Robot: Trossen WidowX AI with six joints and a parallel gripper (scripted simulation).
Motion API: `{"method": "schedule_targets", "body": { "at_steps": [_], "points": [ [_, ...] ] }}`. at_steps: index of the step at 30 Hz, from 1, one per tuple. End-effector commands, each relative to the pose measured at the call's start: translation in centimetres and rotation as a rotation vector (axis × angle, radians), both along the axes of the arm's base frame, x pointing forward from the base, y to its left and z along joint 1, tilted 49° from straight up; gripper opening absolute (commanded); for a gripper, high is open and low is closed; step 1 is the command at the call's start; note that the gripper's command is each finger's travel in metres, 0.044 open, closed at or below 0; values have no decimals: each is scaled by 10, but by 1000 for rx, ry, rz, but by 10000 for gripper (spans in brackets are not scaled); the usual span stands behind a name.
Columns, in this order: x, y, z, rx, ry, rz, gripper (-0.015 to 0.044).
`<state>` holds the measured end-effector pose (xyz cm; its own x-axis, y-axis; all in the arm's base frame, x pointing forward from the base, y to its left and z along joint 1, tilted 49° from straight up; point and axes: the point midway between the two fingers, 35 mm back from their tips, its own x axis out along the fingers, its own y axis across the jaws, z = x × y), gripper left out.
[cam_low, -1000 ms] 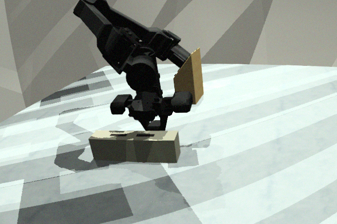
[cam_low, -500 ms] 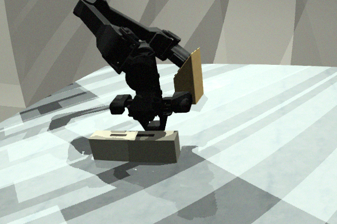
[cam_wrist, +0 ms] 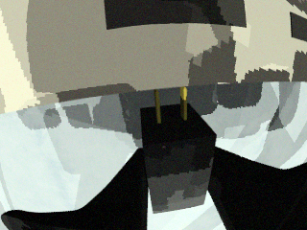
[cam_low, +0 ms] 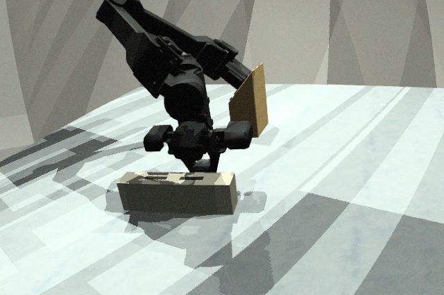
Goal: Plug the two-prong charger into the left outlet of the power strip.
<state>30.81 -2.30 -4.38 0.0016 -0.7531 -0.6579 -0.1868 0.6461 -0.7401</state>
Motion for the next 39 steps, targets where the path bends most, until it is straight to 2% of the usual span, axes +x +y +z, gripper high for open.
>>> {"method": "schedule_targets", "body": {
  "at_steps": [1,39],
  "points": [
    [2,0,1,-5,1,4,0],
    [7,1,0,-5,1,4,0]
  ]
}}
